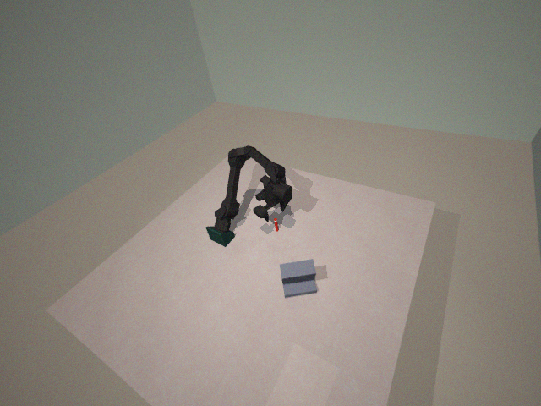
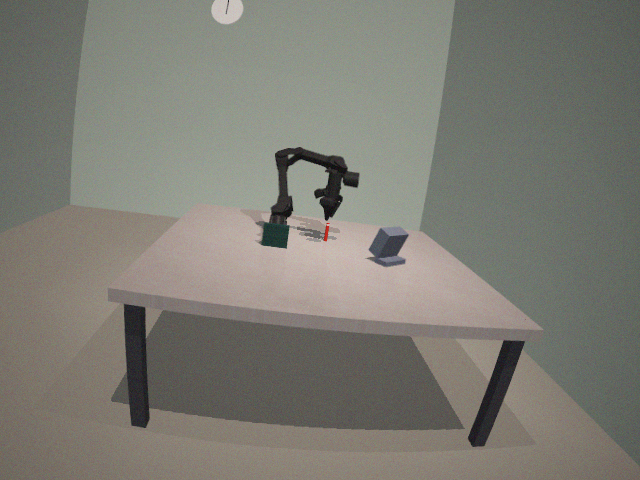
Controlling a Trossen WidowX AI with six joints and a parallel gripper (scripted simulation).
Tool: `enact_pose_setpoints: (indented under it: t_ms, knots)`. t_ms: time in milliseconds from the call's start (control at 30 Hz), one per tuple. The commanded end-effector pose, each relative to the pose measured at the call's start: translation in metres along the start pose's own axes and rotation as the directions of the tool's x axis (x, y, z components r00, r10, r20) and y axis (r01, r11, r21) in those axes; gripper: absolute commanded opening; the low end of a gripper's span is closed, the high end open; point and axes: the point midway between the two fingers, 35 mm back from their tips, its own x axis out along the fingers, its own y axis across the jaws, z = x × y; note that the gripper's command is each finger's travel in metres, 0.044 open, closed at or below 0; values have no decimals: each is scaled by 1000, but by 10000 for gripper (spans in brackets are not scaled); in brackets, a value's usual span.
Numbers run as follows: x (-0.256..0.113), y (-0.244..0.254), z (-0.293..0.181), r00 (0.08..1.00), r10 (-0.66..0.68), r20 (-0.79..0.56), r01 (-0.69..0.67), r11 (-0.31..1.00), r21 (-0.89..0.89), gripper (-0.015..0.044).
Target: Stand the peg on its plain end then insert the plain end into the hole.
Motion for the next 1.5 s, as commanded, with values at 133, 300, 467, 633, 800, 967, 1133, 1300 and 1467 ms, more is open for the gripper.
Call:
enact_pose_setpoints:
  t_ms: [133,300,467,633,800,967,1133,1300,1467]
  knots:
    - [9,-1,-1,1000,-1,-2,1,1000,-10,440]
    - [18,-1,-2,1000,-1,-2,1,1000,-10,440]
    - [26,-1,-2,1000,0,-3,0,1000,-10,440]
    - [34,-1,-2,1000,-1,-3,1,1000,-11,440]
    - [42,-1,-2,1000,-2,-3,2,1000,-11,440]
    - [50,-1,-1,1000,-3,-2,3,1000,-11,440]
    - [58,-1,0,1000,-5,-2,5,1000,-11,440]
    - [58,-1,-1,1000,-2,-2,2,1000,-13,387]
    - [58,-1,-1,1000,-2,-2,2,1000,-13,256]
